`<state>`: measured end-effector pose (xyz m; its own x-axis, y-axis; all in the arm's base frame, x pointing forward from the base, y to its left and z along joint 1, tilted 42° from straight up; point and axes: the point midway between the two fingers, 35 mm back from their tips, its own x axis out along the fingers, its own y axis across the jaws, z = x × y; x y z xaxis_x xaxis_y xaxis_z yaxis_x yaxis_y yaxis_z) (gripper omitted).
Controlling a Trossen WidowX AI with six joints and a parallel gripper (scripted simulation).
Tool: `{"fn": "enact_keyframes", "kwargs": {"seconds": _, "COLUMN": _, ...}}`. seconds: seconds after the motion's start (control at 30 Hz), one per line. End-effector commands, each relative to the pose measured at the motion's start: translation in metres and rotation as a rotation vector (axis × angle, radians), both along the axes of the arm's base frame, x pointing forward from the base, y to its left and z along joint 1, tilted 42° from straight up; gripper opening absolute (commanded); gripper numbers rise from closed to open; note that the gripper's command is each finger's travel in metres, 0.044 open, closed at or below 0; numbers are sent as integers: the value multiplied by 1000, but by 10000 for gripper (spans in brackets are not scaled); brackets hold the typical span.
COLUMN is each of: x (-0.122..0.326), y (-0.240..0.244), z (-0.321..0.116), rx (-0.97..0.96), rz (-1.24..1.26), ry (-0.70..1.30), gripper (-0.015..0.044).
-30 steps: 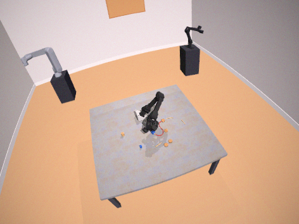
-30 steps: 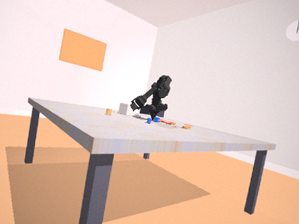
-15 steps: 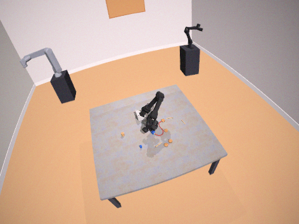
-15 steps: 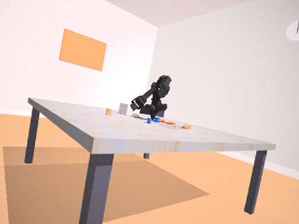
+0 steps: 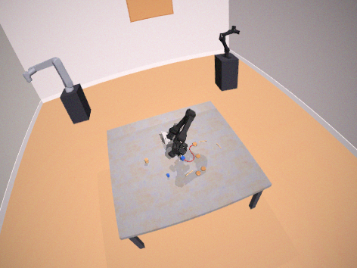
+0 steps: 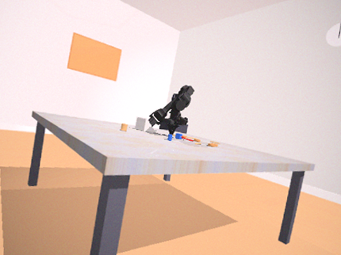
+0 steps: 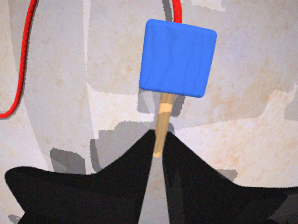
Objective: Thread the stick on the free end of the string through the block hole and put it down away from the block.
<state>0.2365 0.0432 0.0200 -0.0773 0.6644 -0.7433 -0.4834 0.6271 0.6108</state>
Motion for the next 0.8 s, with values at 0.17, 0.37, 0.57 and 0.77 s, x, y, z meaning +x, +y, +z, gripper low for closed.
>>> {"fn": "enact_keyframes", "kwargs": {"seconds": 0.17, "x": -10, "y": -5, "z": -4, "rx": 0, "rz": 2, "ry": 3, "gripper": 0}}
{"fn": "enact_keyframes", "kwargs": {"seconds": 0.37, "x": -17, "y": -8, "z": -6, "rx": 2, "rz": 3, "ry": 4, "gripper": 0}}
{"fn": "enact_keyframes", "kwargs": {"seconds": 0.57, "x": -23, "y": -11, "z": -8, "rx": 3, "rz": 9, "ry": 0, "gripper": 0}}
{"fn": "enact_keyframes", "kwargs": {"seconds": 0.77, "x": -29, "y": -14, "z": -10, "rx": 2, "rz": 11, "ry": 0, "gripper": 0}}
